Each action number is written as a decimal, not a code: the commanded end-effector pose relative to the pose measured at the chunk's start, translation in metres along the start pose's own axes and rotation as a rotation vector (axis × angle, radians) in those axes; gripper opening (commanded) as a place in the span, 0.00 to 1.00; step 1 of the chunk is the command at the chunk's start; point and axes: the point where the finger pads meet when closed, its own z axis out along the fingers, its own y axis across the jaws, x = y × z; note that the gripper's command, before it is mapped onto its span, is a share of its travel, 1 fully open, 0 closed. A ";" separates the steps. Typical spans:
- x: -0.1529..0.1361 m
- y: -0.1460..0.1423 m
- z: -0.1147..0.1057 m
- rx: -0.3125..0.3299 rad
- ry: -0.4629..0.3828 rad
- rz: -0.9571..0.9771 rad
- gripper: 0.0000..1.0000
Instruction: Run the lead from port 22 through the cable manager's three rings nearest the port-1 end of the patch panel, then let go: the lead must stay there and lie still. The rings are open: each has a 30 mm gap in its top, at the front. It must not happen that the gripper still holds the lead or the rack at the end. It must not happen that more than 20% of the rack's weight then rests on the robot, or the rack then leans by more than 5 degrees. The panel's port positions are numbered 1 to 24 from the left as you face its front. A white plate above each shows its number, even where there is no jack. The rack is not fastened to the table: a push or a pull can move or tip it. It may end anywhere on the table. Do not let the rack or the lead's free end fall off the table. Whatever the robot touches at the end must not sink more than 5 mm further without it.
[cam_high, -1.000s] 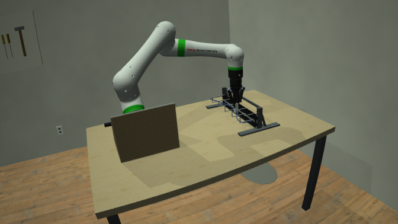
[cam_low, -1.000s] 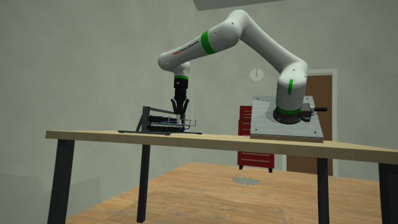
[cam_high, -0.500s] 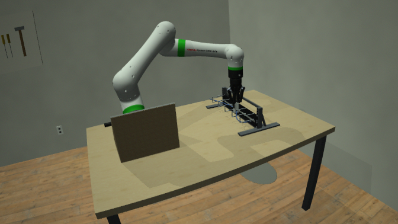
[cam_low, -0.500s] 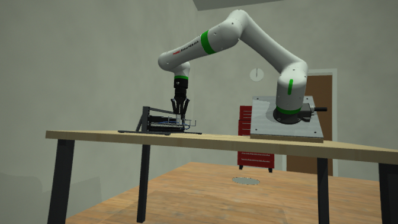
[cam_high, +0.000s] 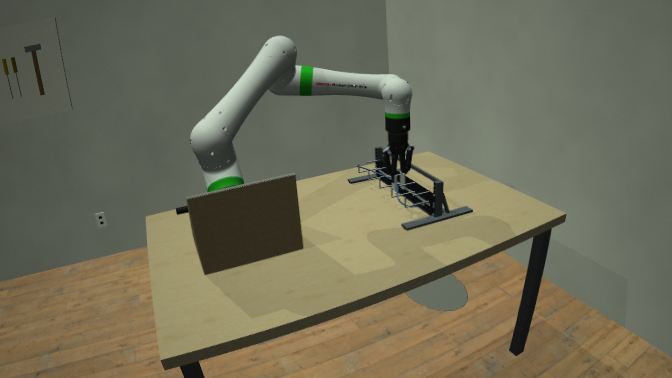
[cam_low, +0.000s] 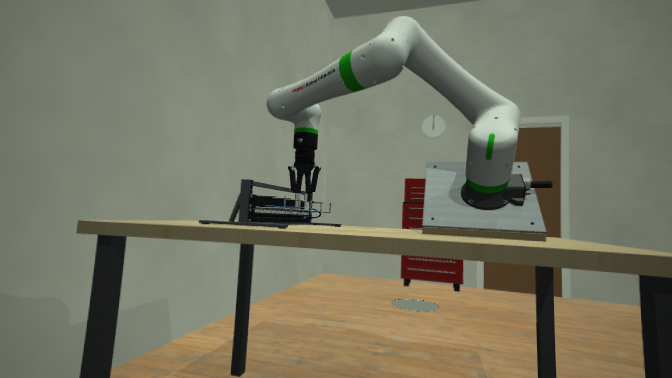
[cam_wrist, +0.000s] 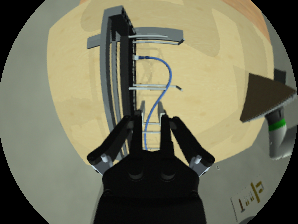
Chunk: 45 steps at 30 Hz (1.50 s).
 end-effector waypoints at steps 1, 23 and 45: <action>0.000 0.000 0.000 0.001 0.000 0.000 0.20; 0.000 0.000 -0.001 0.001 0.000 0.000 0.20; 0.000 0.000 -0.056 0.001 0.000 0.000 0.20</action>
